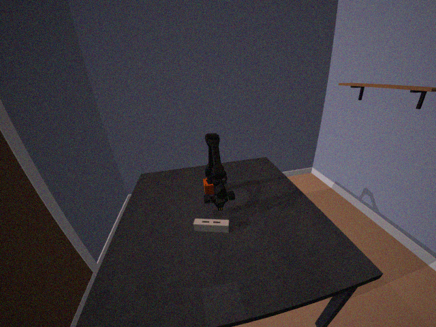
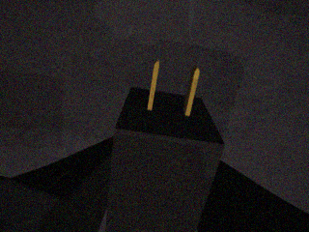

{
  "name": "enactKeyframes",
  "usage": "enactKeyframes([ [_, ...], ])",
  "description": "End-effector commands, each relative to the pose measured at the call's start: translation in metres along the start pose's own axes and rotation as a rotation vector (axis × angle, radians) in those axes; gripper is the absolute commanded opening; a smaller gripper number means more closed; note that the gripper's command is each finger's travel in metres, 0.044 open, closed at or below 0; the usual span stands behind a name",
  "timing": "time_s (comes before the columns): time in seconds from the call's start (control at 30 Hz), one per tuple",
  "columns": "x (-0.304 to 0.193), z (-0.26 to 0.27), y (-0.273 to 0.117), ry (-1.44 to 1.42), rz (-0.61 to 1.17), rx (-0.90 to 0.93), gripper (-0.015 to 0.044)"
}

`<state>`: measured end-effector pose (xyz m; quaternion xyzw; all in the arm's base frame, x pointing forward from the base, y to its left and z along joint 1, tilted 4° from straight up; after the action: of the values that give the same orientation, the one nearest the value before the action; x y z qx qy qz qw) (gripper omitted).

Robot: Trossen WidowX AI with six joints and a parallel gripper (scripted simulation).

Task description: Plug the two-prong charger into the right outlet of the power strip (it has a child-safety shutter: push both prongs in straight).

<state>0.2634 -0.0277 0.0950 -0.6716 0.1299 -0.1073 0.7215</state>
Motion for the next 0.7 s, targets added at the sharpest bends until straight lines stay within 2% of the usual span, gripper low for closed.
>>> enactKeyframes([
  [0.0, 0.002, -0.007, 0.005, 0.02, 0.008, -0.002, 0.0],
  [0.67, 0.012, -0.047, 0.02, 0.159, 0.005, 0.005, 0.0],
])
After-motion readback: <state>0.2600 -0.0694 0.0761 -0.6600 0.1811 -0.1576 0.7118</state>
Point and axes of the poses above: the point midway between the two fingers, 35 mm back from their tips, its own y axis out along the fingers, its own z axis across the jaws, x = y × z, the point moved 9 cm from there along -y, back along the fingers, and after that the axes turned 8 degrees about y, right-handed, at the moved point
